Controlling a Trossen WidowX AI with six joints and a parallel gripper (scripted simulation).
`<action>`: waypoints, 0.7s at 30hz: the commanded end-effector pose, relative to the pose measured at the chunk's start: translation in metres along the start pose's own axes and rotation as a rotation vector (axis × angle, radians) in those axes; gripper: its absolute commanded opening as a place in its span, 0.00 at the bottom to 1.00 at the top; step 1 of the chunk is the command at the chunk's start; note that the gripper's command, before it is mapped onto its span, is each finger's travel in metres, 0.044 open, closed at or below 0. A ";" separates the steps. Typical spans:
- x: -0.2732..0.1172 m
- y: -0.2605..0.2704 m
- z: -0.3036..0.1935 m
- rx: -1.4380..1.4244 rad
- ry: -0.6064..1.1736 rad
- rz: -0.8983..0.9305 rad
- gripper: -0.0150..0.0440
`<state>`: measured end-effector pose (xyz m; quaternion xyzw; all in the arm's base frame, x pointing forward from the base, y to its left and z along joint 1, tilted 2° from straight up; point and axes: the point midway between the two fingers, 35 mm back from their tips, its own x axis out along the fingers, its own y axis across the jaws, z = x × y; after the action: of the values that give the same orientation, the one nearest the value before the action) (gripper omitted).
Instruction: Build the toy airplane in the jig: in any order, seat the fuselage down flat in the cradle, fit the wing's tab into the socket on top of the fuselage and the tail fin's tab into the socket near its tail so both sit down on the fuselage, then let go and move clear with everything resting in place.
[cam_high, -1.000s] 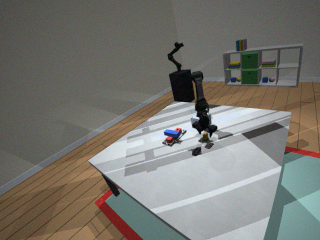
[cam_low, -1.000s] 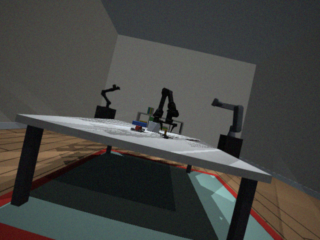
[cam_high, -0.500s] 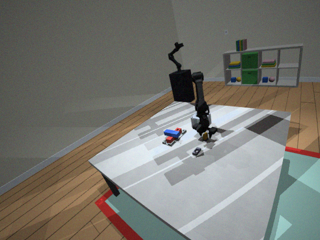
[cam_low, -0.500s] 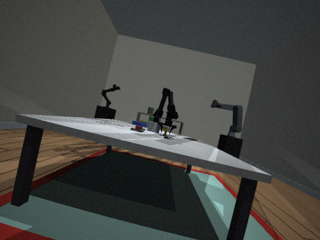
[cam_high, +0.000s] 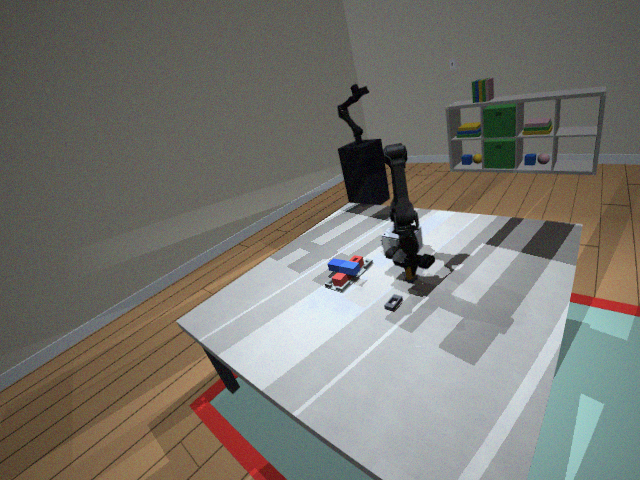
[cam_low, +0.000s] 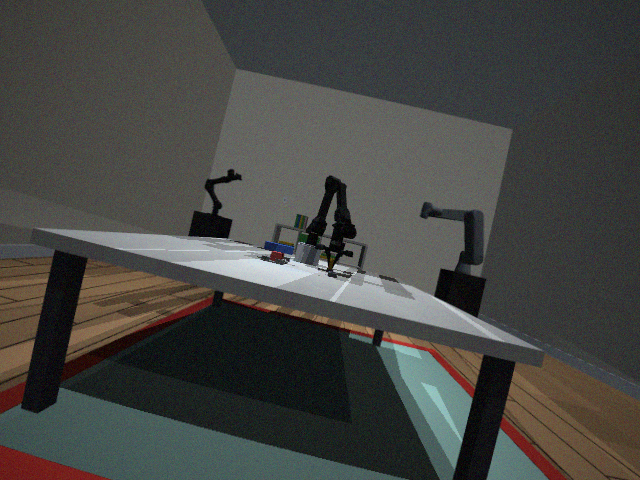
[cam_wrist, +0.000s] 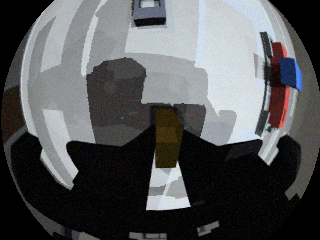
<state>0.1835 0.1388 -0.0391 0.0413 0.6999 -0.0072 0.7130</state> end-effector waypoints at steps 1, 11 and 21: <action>0.000 0.000 0.000 0.007 0.000 0.001 0.26; -0.010 0.002 0.001 0.000 0.008 -0.004 0.25; -0.037 0.005 0.005 -0.002 0.010 -0.005 0.25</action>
<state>0.1858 0.1401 -0.0133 0.0384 0.7046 -0.0116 0.7085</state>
